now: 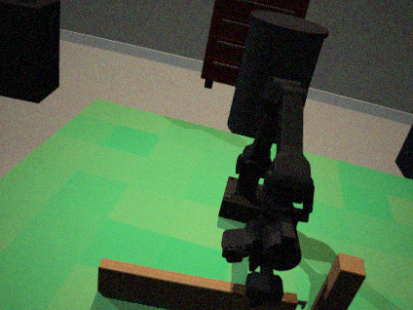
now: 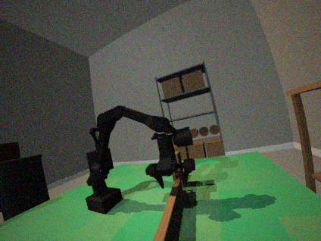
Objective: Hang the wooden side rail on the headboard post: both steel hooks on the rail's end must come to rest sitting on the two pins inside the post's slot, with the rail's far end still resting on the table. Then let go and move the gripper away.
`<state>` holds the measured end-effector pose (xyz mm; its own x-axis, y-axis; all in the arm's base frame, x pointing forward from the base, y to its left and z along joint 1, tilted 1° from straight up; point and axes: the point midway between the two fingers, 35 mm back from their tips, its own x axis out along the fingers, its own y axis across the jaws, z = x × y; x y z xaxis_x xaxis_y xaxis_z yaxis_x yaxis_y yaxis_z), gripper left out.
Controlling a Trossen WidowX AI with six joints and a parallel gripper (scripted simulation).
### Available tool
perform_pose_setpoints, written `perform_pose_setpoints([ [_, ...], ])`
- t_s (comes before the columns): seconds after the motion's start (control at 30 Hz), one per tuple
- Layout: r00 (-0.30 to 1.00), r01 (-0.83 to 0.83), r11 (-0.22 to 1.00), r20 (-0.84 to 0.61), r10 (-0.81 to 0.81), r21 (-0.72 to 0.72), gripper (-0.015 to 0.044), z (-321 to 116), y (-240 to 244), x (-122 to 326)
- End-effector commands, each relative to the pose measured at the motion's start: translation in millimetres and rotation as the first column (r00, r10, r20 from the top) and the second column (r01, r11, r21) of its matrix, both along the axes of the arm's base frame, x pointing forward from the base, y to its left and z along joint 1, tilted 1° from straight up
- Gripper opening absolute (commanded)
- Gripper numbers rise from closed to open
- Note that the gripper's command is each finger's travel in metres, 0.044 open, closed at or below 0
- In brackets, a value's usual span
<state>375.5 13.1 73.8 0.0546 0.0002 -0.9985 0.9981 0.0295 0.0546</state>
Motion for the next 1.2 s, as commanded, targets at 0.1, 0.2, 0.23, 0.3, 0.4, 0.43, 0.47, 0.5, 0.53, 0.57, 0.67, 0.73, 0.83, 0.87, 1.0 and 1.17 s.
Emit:
perform_pose_setpoints([
  [0.1,1.0,0.004,1.0,-0.006,-0.004,-0.005,0.044,-13,-1,0],
  [0.2,1.0,0.004,1.0,-0.006,-0.004,-0.005,0.044,-18,-1,0],
  [0.23,1.0,0.004,1.0,-0.006,-0.004,-0.005,0.044,-20,-1,0],
  [0.3,1.0,0.004,1.0,-0.006,-0.004,-0.005,0.044,-23,-1,0],
  [0.4,1.0,0.004,1.0,-0.006,-0.004,-0.005,0.044,-28,-1,1],
  [0.43,1.0,0.004,1.0,-0.006,-0.004,-0.005,0.044,-30,-1,1],
  [0.47,1.0,0.004,1.0,-0.006,-0.004,-0.005,0.044,-31,-1,1],
  [0.5,1.0,0.004,1.0,-0.006,-0.004,-0.005,0.044,-33,-1,1],
  [0.53,1.0,0.004,1.0,-0.006,-0.004,-0.005,0.044,-34,-1,1],
  [0.57,1.0,0.004,1.0,-0.006,-0.004,-0.005,0.044,-36,-1,1],
  [0.67,1.0,0.004,1.0,-0.006,-0.004,-0.005,0.044,-41,-1,1],
  [0.73,1.0,0.004,1.0,-0.006,-0.004,-0.005,0.044,-44,-1,1],
  [0.83,1.0,0.004,1.0,-0.006,-0.004,-0.005,0.044,-49,-1,1],
  [0.87,1.0,0.004,1.0,-0.006,-0.004,-0.005,0.044,-50,-1,1],
  [1.0,1.0,0.004,1.0,-0.006,-0.004,-0.005,0.044,-57,-1,1],
  [1.17,1.0,0.004,1.0,-0.006,-0.004,-0.005,0.044,-62,-1,0],
])
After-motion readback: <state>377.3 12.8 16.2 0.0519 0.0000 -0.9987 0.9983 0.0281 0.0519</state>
